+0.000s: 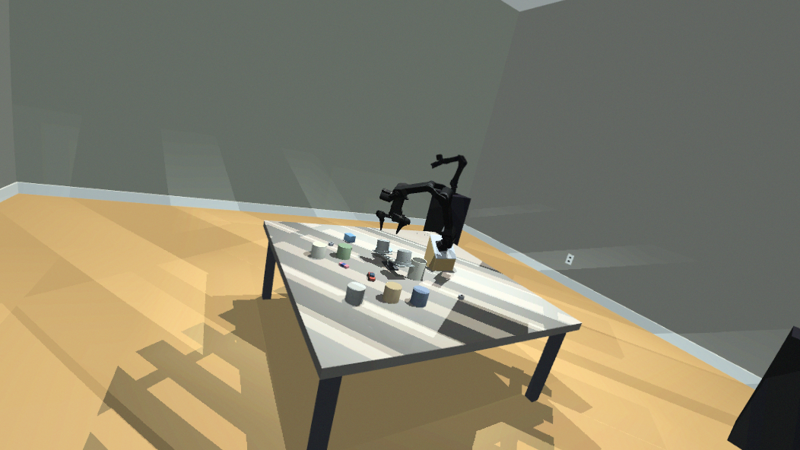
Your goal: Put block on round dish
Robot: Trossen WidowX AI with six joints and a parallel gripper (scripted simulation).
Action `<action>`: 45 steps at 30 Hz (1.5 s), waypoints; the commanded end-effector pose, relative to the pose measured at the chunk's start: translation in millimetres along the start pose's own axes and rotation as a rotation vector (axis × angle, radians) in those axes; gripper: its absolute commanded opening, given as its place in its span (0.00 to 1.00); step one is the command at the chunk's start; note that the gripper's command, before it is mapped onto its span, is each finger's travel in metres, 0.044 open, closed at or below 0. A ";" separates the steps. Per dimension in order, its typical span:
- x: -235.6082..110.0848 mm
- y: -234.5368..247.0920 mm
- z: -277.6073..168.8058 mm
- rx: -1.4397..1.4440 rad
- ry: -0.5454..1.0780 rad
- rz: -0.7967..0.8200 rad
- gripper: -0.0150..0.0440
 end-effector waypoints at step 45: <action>87.9 -16.7 -9.8 -0.173 0.030 0.085 1.00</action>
Point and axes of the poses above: the point midway between the two fingers, 35 mm back from their tips, its own x axis out along the fingers, its own y axis across the jaws, z = x × y, the point moved 9 cm from there along -x, back along the fingers, and after that the axes turned 13 degrees about x, right-handed, at the moved point
